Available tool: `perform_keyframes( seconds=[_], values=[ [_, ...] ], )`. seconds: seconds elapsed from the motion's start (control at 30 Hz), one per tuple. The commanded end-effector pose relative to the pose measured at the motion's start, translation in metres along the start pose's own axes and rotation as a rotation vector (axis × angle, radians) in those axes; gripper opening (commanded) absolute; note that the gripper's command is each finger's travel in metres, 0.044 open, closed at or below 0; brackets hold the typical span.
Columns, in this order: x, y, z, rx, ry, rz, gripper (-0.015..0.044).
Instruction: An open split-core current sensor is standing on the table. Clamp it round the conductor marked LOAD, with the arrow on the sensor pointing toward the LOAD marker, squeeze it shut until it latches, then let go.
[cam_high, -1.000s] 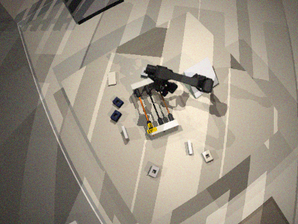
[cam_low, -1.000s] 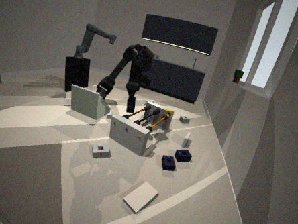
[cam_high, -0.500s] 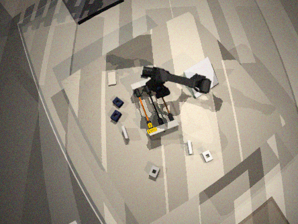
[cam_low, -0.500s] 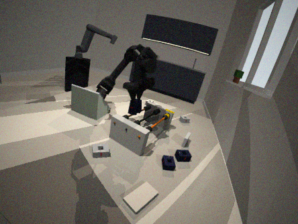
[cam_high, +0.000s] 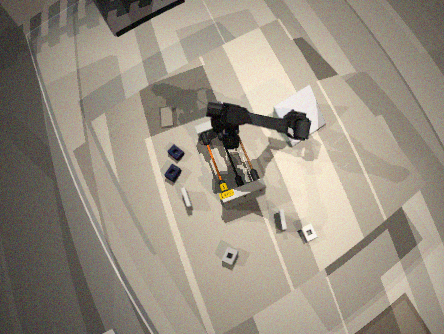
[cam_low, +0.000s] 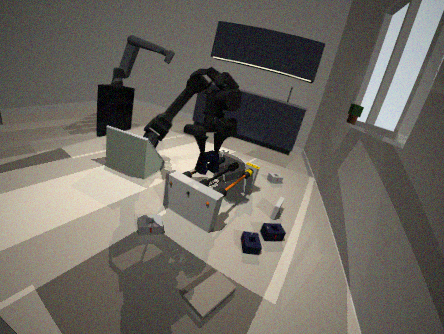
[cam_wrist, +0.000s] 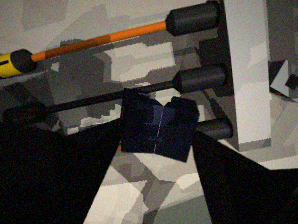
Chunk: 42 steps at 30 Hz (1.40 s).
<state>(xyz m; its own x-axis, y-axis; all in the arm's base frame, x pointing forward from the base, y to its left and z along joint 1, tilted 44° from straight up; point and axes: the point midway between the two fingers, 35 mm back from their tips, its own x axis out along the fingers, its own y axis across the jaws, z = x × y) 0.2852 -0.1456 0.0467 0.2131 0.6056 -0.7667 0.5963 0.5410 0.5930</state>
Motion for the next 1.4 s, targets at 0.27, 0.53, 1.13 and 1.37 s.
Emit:
perform_keyframes(
  seconds=[0.27,0.53,1.13,1.37],
  values=[
    [0.003,0.011,0.023,0.383,-0.036,0.029,0.0000],
    [0.007,0.019,0.035,0.623,-0.045,0.051,0.0000],
    [0.016,0.037,0.061,1.163,-0.040,0.112,0.0000],
    [0.017,0.039,0.063,1.207,-0.038,0.118,0.0000]
  ],
)
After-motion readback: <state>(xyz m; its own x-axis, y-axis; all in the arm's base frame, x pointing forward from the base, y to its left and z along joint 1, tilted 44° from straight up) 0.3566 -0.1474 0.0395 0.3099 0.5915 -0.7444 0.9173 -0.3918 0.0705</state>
